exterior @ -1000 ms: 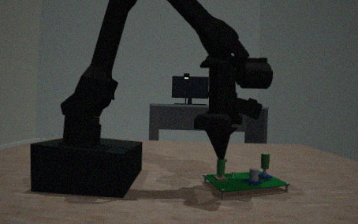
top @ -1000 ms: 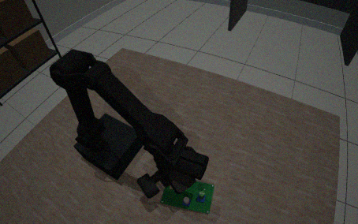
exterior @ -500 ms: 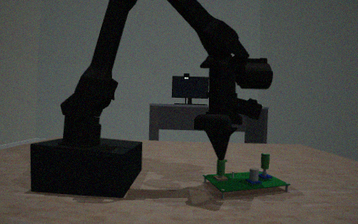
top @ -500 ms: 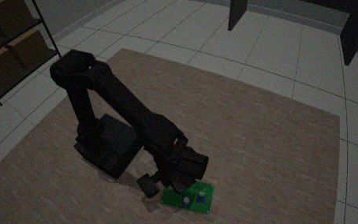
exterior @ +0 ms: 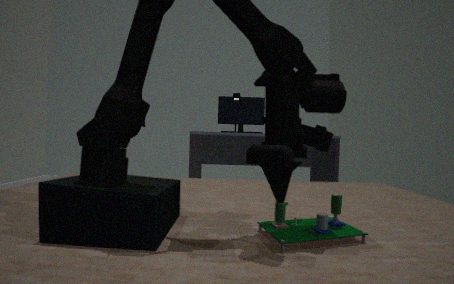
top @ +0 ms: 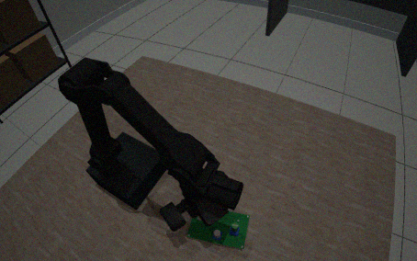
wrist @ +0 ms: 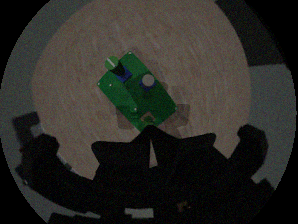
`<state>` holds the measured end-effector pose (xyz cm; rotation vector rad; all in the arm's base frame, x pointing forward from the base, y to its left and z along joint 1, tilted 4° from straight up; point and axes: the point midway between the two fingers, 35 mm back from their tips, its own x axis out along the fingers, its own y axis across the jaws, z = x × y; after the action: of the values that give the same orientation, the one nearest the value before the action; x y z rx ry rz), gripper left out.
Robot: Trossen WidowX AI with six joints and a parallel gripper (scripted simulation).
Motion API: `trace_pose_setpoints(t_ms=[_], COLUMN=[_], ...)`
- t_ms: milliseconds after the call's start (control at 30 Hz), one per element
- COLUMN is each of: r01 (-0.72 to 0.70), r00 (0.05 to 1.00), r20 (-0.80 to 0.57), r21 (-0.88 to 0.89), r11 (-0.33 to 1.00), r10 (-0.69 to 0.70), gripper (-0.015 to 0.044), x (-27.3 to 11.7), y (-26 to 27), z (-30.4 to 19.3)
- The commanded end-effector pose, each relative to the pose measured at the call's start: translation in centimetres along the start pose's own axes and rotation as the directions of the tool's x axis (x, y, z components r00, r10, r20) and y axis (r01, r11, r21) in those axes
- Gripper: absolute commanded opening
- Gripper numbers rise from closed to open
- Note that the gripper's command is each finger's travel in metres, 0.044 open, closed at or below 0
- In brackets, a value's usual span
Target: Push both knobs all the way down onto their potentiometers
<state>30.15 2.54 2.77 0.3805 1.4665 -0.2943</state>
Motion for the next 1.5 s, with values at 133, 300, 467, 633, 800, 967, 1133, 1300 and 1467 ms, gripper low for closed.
trace_pose_setpoints(t_ms=[133,300,467,633,800,967,1133,1300,1467], r01=[-0.003,-0.003,-0.003,-0.003,0.004,0.001,-0.021,-0.031,-0.039], r00=[1.0,1.0,1.0,1.0,1.0,1.0,0.997,0.997,0.998], r20=[-0.003,-0.003,-0.003,-0.003,-0.006,0.008,0.08,0.074,0.067], r21=[-0.001,-0.001,-0.001,-0.001,0.002,0.02,0.143,0.292,0.452], r11=[1.0,1.0,1.0,1.0,1.0,1.0,0.99,0.956,0.891], r10=[0.003,0.003,0.003,0.003,-0.004,-0.001,0.009,0.009,0.009], gripper=[0.0,0.0,0.0,0.0,0.0131,0.0157,0.0026,0.0,0.0], x=[-0.3,-1.1,-1.9,-2.5,-1.8,-2.0,-3.0,-3.4,-3.8], y=[0.2,0.2,0.2,0.2,0.1,0.0,-0.5,0.0,0.5], z=[0.3,0.3,0.3,0.2,0.2,0.6,3.0,3.6,4.3])
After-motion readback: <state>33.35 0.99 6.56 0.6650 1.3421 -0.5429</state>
